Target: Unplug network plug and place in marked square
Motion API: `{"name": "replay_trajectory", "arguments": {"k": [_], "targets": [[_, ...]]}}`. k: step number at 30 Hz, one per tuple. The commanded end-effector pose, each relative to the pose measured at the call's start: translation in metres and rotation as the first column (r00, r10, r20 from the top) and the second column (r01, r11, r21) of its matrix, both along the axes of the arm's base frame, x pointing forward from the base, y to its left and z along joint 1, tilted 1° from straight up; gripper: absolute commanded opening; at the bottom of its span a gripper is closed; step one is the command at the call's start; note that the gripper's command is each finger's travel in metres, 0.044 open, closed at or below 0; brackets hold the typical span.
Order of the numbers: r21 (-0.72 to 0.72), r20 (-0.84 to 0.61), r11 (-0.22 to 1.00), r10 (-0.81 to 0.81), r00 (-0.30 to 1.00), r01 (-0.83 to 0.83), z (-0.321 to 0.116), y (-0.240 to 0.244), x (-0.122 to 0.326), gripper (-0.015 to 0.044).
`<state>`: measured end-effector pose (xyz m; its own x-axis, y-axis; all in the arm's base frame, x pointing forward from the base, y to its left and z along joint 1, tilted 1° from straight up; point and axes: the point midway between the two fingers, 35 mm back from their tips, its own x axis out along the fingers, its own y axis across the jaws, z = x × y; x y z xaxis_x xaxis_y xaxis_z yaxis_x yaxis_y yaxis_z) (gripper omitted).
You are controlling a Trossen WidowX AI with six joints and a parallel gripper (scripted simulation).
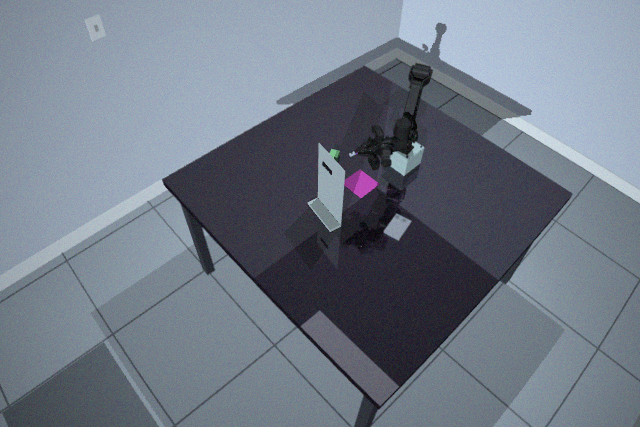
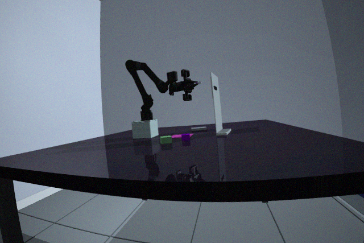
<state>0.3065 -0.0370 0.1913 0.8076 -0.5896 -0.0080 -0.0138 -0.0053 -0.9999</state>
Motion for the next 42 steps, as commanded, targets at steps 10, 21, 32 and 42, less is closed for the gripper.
{"name": "replay_trajectory", "arguments": {"k": [10, 21, 32, 42], "targets": [[-0.012, -0.092, 0.999, 0.030, 0.995, -0.031, -0.009, -0.011, -0.003, 0.0000], [0.012, -0.295, 0.997, 0.081, 0.952, -0.082, -0.052, -0.030, -0.010, 0.0000], [0.109, -0.474, 0.988, 0.146, 0.868, -0.107, -0.099, -0.044, -0.030, 0.0000], [0.248, -0.593, 0.964, 0.227, 0.772, -0.093, -0.139, -0.050, -0.059, 0.0000]]}}
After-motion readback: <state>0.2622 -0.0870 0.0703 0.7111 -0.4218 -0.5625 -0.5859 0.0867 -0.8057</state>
